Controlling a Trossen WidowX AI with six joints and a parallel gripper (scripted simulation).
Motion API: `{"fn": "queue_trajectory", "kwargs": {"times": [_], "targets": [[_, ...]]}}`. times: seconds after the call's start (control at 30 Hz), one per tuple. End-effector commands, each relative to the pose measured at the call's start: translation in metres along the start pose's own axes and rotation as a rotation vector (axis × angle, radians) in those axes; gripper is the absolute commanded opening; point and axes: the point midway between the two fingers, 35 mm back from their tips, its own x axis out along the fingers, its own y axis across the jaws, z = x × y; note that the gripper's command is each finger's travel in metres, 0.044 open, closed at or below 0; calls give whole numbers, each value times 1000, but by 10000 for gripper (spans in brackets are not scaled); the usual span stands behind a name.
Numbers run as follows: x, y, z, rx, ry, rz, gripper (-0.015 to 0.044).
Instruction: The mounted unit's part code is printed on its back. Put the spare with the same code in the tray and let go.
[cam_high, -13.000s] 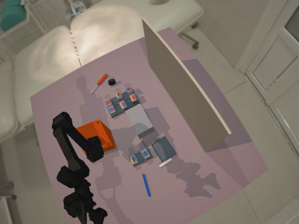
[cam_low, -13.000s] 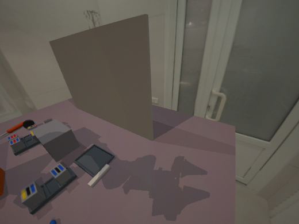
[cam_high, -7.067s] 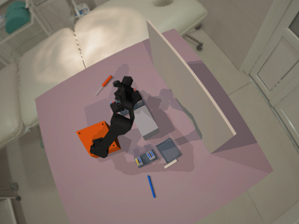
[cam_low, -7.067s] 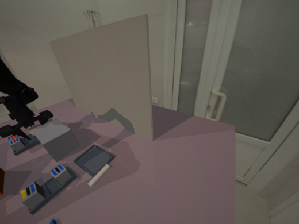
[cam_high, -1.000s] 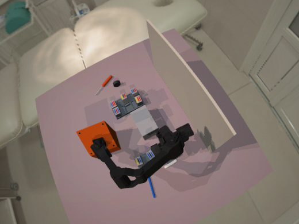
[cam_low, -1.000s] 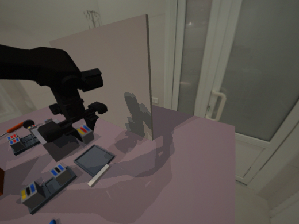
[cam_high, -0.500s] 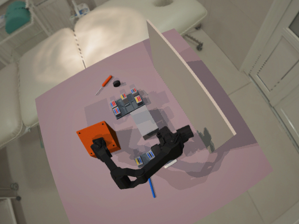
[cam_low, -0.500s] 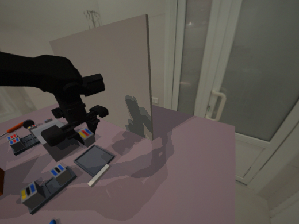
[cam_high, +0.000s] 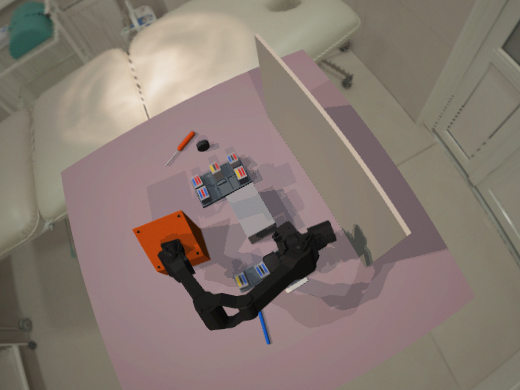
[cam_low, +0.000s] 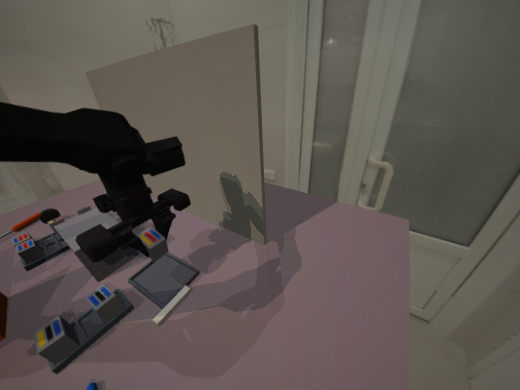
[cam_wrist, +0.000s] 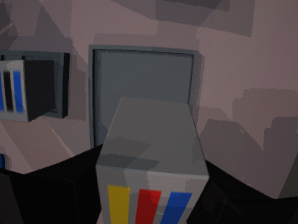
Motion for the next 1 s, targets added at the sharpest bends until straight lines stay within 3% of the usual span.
{"fn": "queue_trajectory", "kwargs": {"times": [0.0, 0.97], "targets": [[3, 0, 0, -7, 4, -1, 0], [30, 3, -1, -7, 9, -1, 0]]}}
